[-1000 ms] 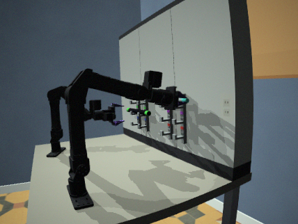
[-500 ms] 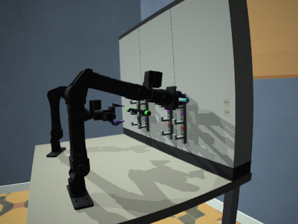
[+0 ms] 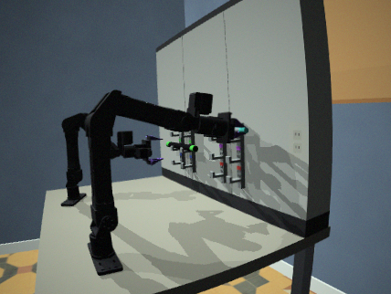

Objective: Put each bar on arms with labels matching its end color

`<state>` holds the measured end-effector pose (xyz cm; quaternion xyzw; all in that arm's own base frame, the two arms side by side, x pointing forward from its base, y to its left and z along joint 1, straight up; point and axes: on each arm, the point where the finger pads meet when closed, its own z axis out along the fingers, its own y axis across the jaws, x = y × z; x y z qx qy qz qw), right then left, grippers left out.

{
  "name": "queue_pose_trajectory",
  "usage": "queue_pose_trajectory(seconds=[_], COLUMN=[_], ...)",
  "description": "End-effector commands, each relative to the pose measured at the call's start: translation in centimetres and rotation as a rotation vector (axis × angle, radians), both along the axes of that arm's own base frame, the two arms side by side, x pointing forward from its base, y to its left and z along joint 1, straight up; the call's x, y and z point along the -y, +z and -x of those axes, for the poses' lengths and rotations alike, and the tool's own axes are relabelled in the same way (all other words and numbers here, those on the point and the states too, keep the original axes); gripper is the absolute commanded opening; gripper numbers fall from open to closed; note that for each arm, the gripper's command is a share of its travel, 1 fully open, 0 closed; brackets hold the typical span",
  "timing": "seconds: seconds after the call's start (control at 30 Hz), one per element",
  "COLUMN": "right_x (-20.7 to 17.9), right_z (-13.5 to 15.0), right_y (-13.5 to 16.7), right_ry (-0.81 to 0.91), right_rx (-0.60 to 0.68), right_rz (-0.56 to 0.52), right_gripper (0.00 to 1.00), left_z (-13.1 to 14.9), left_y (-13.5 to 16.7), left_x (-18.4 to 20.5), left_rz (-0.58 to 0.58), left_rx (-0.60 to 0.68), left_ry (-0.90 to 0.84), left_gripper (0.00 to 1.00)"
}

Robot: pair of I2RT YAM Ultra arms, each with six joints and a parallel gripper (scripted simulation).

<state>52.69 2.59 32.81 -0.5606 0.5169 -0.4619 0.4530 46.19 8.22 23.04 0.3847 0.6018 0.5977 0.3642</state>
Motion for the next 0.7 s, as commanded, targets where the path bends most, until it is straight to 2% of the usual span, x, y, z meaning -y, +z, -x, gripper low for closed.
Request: queue_pose_trajectory(seconds=[0.0, 0.67], right_x=[0.22, 0.21], right_z=[-0.1, -0.16], right_y=[4.65, 3.82], right_ry=[-0.007, -0.007], right_rx=[0.142, 0.143], right_rz=[-0.061, -0.061], right_gripper=[0.0, 0.0], left_z=[0.62, 0.62], left_y=[0.76, 0.76], left_x=[-0.27, -0.27], left_rz=[0.009, 0.009], left_rx=[0.028, 0.028], left_ry=[0.002, 0.002], left_gripper=[1.0, 1.0])
